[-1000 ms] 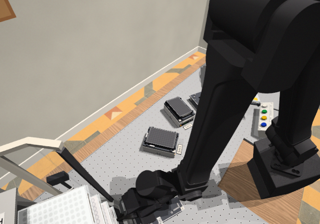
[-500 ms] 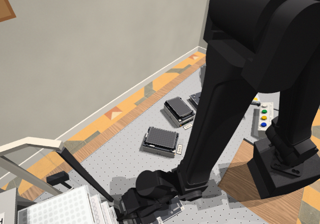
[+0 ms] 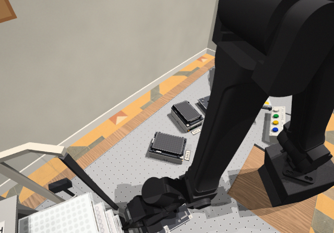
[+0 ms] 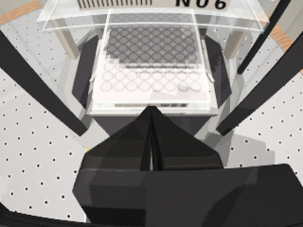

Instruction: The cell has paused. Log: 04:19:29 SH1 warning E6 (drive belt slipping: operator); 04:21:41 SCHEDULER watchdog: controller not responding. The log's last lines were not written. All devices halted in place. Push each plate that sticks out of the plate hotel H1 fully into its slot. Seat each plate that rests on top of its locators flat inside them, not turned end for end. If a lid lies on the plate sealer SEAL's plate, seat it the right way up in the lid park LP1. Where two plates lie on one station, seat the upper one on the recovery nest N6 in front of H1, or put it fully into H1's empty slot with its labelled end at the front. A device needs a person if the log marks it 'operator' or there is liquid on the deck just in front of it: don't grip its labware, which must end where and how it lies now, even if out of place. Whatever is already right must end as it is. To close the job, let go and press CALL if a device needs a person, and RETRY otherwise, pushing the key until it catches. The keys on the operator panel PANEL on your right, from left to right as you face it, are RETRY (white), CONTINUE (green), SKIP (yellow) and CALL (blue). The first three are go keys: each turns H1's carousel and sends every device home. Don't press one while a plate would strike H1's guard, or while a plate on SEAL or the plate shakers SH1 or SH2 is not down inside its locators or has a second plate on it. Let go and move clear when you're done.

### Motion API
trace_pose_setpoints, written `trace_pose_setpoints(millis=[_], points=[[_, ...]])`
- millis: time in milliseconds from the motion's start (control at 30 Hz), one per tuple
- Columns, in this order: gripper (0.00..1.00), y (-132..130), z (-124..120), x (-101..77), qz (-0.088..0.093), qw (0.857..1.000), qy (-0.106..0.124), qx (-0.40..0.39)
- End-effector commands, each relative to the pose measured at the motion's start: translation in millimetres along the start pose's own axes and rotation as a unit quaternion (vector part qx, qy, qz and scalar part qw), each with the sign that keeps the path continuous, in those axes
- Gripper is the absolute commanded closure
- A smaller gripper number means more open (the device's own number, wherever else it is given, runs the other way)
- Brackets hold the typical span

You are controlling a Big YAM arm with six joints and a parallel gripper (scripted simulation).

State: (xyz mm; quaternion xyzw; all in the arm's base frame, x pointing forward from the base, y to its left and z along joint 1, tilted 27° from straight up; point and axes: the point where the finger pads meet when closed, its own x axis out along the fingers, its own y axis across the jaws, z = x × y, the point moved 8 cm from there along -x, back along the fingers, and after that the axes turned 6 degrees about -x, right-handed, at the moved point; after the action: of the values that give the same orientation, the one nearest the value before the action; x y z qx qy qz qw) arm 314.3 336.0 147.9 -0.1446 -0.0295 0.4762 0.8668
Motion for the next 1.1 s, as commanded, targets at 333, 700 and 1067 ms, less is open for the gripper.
trace_pose_setpoints(millis=[333,700,1067], points=[[1.00,-7.1,6.4,-7.5,-0.009,1.000,-0.020,0.003],[1.00,-5.4,-3.7,-20.2,-0.008,1.000,-0.017,0.004],[1.00,0.8,-11.6,-32.0,-0.002,1.000,-0.016,0.002]])
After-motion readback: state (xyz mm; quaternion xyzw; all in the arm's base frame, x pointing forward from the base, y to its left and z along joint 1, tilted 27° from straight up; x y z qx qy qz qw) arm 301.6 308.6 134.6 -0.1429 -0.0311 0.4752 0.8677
